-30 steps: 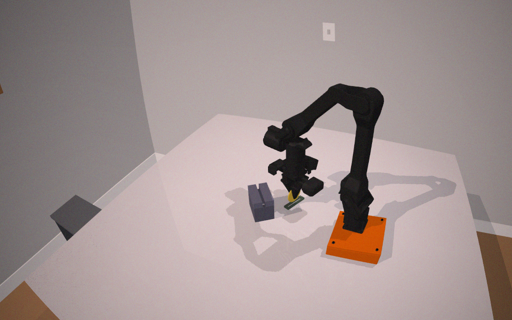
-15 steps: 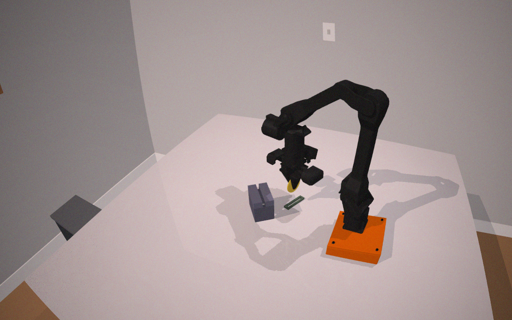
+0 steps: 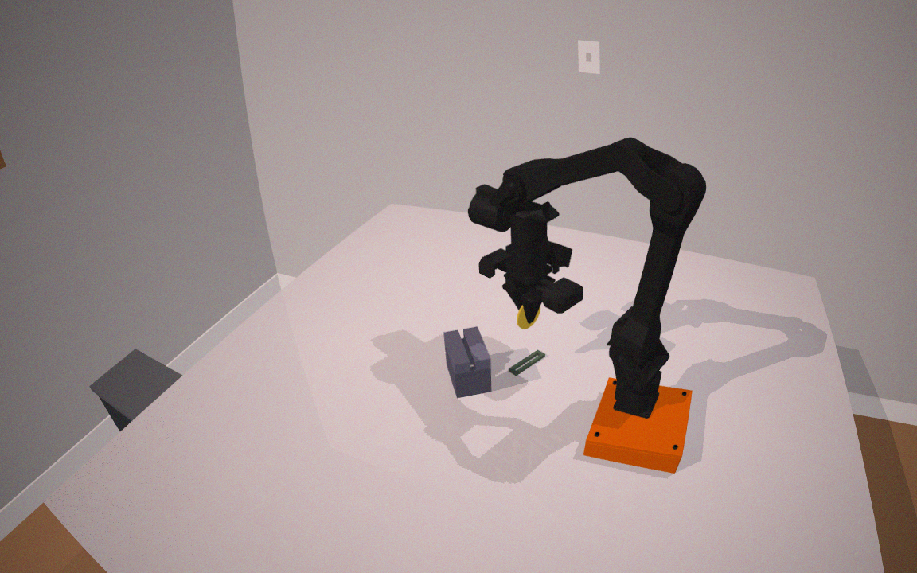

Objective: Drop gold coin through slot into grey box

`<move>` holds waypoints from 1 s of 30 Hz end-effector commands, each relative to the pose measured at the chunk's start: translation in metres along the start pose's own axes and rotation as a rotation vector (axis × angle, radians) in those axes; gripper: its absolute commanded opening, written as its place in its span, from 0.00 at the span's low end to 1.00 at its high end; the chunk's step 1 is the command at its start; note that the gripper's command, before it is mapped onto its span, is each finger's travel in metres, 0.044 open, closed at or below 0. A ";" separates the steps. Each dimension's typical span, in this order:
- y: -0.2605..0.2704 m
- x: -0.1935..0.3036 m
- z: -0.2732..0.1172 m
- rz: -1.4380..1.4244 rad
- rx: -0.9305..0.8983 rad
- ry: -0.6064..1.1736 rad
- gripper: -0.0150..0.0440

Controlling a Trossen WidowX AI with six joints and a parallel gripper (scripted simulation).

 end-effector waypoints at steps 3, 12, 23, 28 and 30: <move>0.001 0.001 -0.011 0.000 -0.014 0.006 0.25; 0.002 0.001 -0.011 -0.290 -0.015 0.004 0.25; 0.003 0.002 -0.012 -0.672 -0.016 0.001 0.25; 0.004 0.002 -0.012 -0.846 -0.016 -0.001 0.25; 0.004 0.002 -0.012 -0.915 -0.016 -0.001 0.25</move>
Point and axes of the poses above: the point midway between the two fingers, 35 mm back from their tips, its own z axis out along the fingers, its own y axis across the jaws, x = y × z, the point moved 3 cm from there along -z, back along the fingers, and after that the axes turned 8 degrees about -z, right-handed, at the moved point
